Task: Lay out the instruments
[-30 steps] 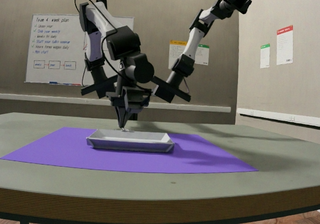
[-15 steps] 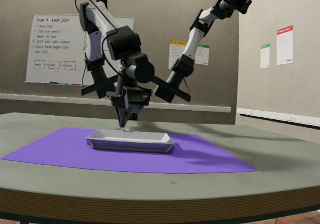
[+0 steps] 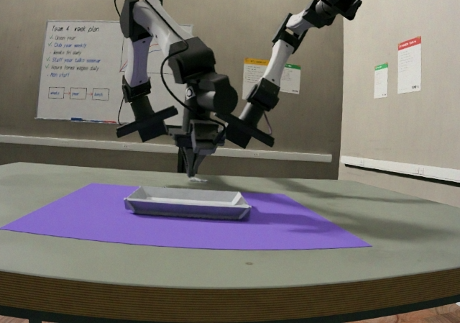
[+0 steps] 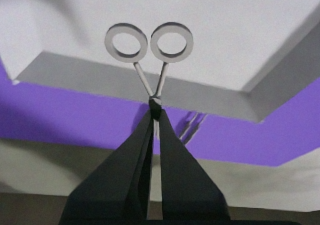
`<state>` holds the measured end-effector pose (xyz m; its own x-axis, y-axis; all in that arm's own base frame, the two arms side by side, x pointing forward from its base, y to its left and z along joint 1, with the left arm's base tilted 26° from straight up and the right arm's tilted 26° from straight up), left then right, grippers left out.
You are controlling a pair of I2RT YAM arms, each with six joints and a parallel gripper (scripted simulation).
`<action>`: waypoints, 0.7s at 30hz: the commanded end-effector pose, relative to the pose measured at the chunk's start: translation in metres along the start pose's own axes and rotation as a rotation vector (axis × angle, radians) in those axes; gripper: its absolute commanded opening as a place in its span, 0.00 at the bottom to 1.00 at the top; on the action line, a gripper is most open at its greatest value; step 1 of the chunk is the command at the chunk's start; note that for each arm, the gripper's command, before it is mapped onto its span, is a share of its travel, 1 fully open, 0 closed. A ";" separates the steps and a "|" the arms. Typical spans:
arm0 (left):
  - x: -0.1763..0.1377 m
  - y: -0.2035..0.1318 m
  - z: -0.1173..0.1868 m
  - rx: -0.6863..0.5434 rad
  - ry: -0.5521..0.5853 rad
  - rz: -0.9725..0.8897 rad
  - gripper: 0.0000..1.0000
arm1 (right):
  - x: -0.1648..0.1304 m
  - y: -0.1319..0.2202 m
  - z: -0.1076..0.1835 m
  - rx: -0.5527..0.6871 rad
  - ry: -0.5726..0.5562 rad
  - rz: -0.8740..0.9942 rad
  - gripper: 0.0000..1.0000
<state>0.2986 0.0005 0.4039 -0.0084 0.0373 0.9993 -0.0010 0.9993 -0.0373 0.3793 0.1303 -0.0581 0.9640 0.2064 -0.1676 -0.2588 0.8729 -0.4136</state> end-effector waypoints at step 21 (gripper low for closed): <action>-0.004 -0.002 -0.001 0.003 0.029 -0.006 0.32 | -0.058 0.058 0.018 0.092 -0.068 -0.202 0.06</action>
<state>0.2986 0.0005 0.4039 -0.0084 0.0373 0.9993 -0.0010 0.9993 -0.0373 0.3078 0.1659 -0.0667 0.9896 0.0905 -0.1120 -0.1275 0.9124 -0.3889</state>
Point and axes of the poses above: on each arm, the point where the finger pads meet when closed, its own z axis back along the fingers, its own y axis across the jaws, x = y × z, the point moved 8 cm from there along z, back along the fingers, and after that the axes turned 2 degrees about z, right-handed, at the moved point
